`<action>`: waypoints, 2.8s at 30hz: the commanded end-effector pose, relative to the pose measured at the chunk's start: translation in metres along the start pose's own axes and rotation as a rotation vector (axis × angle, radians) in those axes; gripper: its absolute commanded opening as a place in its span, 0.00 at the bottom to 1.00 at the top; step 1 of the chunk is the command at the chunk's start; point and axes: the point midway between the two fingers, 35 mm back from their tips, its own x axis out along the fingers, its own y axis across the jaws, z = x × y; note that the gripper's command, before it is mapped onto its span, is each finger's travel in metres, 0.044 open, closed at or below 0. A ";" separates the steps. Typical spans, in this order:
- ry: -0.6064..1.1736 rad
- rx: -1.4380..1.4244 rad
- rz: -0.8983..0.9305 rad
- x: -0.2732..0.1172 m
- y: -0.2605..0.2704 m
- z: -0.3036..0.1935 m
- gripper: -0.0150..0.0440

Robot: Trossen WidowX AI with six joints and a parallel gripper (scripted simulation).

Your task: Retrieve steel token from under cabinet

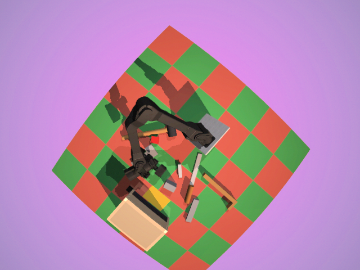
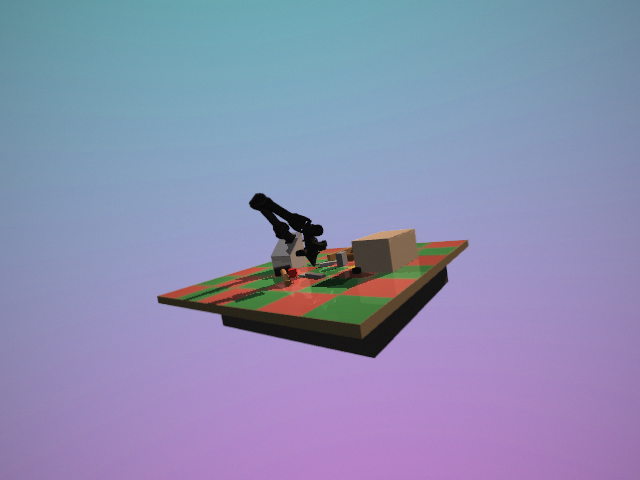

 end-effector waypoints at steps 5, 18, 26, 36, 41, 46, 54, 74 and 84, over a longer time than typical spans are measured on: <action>0.006 -0.012 0.000 0.034 0.002 -0.007 0.25; 0.005 -0.011 -0.002 0.034 -0.029 -0.007 0.25; 0.005 -0.011 -0.004 0.033 -0.058 -0.007 0.25; 0.004 -0.011 0.003 -0.003 -0.061 -0.003 0.25; 0.004 -0.020 0.002 -0.053 -0.055 -0.006 0.25; -0.001 -0.027 0.008 -0.047 -0.053 -0.004 0.25; -0.001 -0.021 0.006 -0.048 -0.053 -0.003 0.25; -0.023 -0.206 0.087 -0.061 0.106 0.069 0.71; -0.013 -0.323 0.076 -0.068 0.221 0.065 0.71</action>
